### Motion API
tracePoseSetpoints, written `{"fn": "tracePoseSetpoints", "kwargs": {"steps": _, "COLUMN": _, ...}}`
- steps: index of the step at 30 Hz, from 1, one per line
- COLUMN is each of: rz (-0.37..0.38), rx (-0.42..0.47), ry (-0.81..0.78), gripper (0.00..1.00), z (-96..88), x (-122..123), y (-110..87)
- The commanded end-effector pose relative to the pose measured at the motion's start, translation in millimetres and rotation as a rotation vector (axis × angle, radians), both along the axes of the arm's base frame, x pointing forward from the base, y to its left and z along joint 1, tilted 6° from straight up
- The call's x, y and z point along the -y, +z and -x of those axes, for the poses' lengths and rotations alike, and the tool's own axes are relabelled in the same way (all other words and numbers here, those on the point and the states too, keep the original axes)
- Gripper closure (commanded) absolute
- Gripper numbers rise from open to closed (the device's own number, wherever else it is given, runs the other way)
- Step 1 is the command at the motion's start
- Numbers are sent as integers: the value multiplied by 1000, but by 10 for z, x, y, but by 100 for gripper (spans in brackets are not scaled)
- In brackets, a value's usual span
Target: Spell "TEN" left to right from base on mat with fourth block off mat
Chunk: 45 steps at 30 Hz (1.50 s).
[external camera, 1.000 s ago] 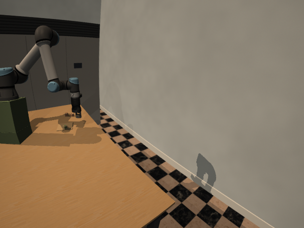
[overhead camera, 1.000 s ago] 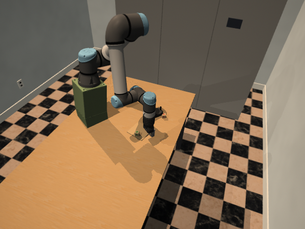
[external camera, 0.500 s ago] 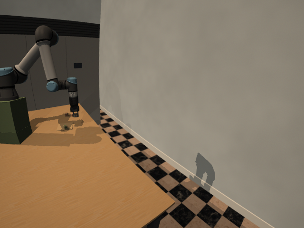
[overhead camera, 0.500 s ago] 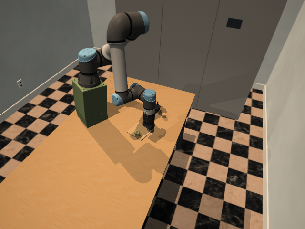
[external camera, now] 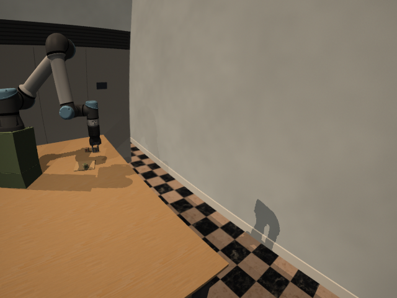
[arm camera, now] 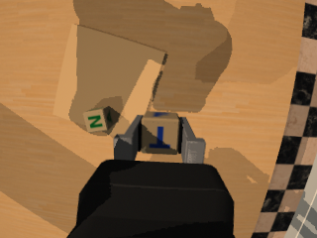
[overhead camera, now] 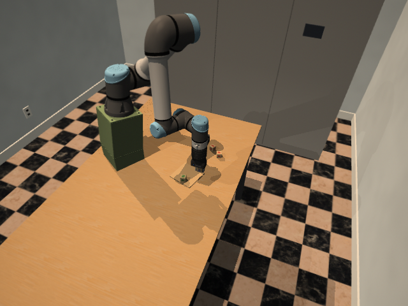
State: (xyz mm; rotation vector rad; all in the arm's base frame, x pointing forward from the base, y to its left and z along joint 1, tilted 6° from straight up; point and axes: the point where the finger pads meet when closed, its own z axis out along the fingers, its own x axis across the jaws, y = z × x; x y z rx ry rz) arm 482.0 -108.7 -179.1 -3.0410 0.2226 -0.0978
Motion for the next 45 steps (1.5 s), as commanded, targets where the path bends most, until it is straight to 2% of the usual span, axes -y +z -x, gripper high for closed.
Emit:
{"fn": "tracePoseSetpoints", "kwargs": {"steps": 1, "rz": 11, "rx": 13, "ry": 138, "gripper": 43, "z": 60, "x": -106, "y": 13}}
{"fn": "tracePoseSetpoints", "kwargs": {"steps": 7, "rz": 21, "rx": 26, "ry": 281, "gripper": 43, "z": 129, "x": -213, "y": 21}}
{"fn": "tracePoseSetpoints", "kwargs": {"steps": 9, "rz": 21, "rx": 26, "ry": 281, "gripper": 43, "z": 129, "x": -213, "y": 21}}
{"fn": "tracePoseSetpoints", "kwargs": {"steps": 11, "rz": 27, "rx": 33, "ry": 370, "gripper": 43, "z": 173, "x": -276, "y": 26}}
{"fn": "tracePoseSetpoints", "kwargs": {"steps": 45, "rz": 80, "rx": 99, "ry": 1120, "gripper": 43, "z": 545, "x": -717, "y": 72}}
